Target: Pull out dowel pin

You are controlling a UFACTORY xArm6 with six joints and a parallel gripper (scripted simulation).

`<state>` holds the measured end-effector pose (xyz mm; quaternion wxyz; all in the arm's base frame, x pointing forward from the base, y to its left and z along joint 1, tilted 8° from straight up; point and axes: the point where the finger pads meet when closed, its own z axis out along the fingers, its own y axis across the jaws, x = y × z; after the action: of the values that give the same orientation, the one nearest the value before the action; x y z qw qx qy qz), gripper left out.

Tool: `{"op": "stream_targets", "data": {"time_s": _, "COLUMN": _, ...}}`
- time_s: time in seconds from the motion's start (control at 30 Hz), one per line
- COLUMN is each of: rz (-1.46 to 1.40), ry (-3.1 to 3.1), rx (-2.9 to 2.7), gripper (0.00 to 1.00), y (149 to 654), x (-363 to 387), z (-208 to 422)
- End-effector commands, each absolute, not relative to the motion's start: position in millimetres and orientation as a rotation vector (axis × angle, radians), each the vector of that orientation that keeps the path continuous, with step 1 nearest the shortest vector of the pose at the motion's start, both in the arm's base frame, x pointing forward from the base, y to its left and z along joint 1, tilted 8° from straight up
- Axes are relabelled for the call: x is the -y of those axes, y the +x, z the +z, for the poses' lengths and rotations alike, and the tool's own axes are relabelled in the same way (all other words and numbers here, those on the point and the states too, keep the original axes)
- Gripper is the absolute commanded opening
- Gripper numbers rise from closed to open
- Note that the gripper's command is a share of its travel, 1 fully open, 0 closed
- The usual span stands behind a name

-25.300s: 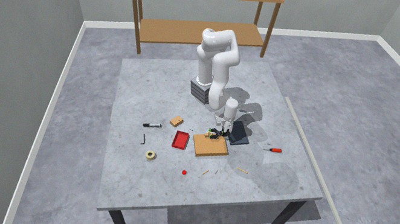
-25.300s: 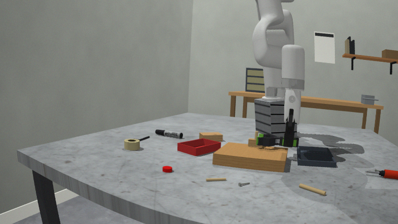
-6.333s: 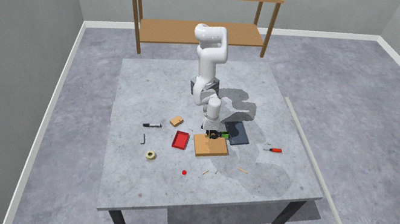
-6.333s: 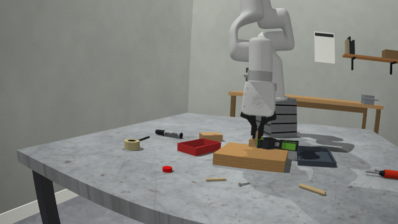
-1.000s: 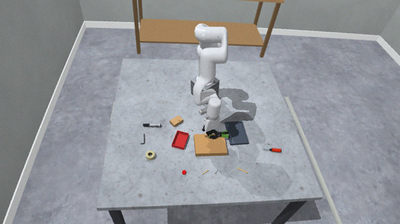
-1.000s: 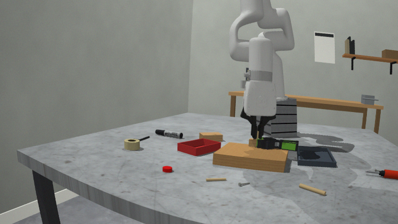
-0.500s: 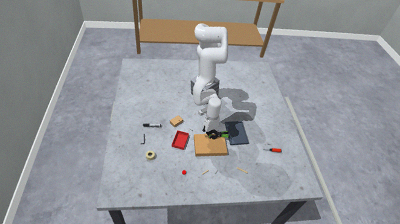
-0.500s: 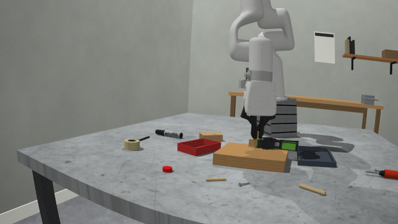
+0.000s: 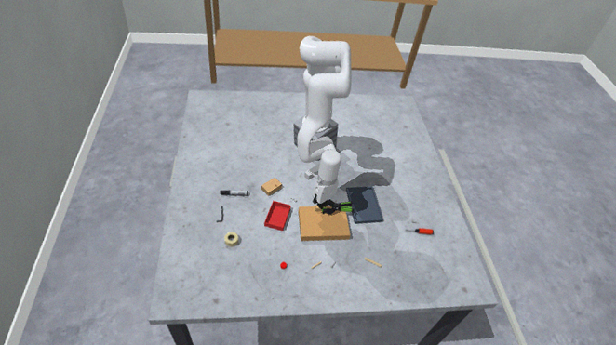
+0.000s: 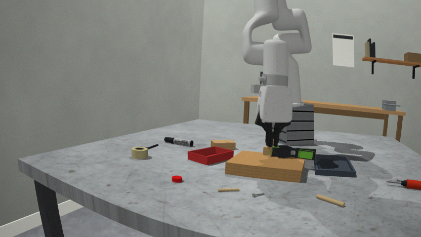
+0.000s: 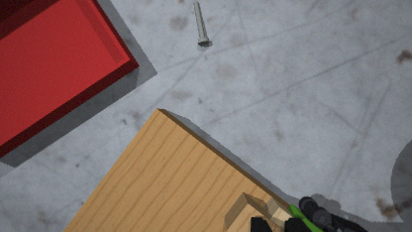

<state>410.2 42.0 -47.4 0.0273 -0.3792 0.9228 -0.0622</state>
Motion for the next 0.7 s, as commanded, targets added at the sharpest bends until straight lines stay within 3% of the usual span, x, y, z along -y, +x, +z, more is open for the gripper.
{"op": "stream_targets", "data": {"time_s": 0.0, "rz": -0.192, "ry": -1.222, "rx": -2.828, "gripper": 0.0, "y": 411.4, "x": -42.2, "z": -46.3}}
{"op": "stream_targets", "data": {"time_s": 0.67, "rz": -0.186, "ry": -1.034, "rx": -2.894, "gripper": 0.0, "y": 411.4, "x": -42.2, "z": -45.7}}
